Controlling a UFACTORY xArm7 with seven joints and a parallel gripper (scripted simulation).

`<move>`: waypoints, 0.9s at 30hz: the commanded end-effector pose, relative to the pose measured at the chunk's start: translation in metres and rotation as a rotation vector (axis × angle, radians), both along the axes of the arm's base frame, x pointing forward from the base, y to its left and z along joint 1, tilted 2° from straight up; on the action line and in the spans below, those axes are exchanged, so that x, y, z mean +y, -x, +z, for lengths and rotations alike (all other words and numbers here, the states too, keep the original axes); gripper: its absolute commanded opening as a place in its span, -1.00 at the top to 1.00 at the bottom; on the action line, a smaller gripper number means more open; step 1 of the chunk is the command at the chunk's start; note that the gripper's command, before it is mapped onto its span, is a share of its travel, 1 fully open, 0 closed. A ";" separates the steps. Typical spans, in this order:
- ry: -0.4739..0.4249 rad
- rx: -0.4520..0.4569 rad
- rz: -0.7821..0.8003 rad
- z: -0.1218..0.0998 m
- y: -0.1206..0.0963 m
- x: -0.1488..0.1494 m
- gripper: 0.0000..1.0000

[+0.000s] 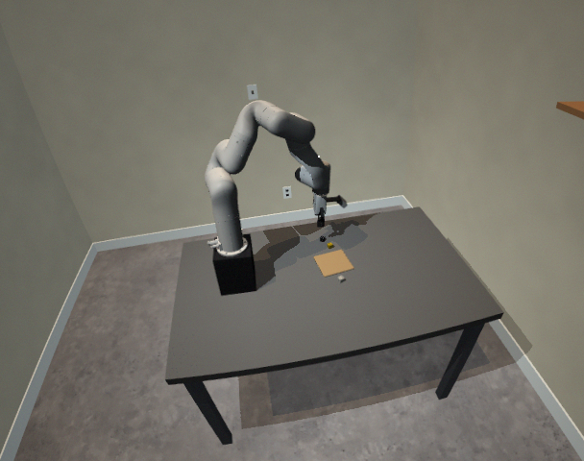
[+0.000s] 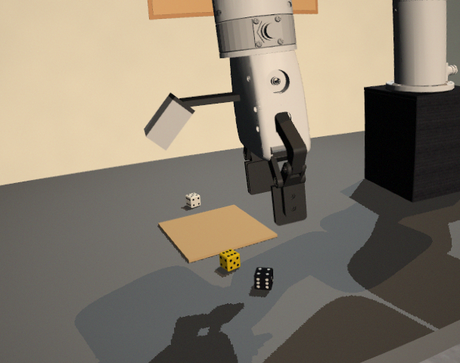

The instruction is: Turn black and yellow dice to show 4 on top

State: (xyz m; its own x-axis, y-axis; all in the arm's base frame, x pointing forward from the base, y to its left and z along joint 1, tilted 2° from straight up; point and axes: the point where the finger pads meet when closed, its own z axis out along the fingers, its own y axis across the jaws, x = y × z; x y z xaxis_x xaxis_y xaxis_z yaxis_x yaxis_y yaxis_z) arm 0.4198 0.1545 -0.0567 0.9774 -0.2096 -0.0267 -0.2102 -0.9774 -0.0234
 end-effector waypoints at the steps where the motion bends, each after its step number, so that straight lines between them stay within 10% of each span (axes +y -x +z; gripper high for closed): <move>1: 0.012 -0.003 -0.163 -0.002 0.000 0.001 -1.00; 27: 0.024 0.009 -0.936 -0.013 0.001 -0.005 -1.00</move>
State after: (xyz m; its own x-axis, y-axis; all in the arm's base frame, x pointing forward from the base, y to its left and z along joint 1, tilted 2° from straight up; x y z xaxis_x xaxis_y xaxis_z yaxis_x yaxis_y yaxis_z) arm 0.4171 0.1499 -0.0702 0.4797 -0.8767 -0.0350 -0.8773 -0.4800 0.0002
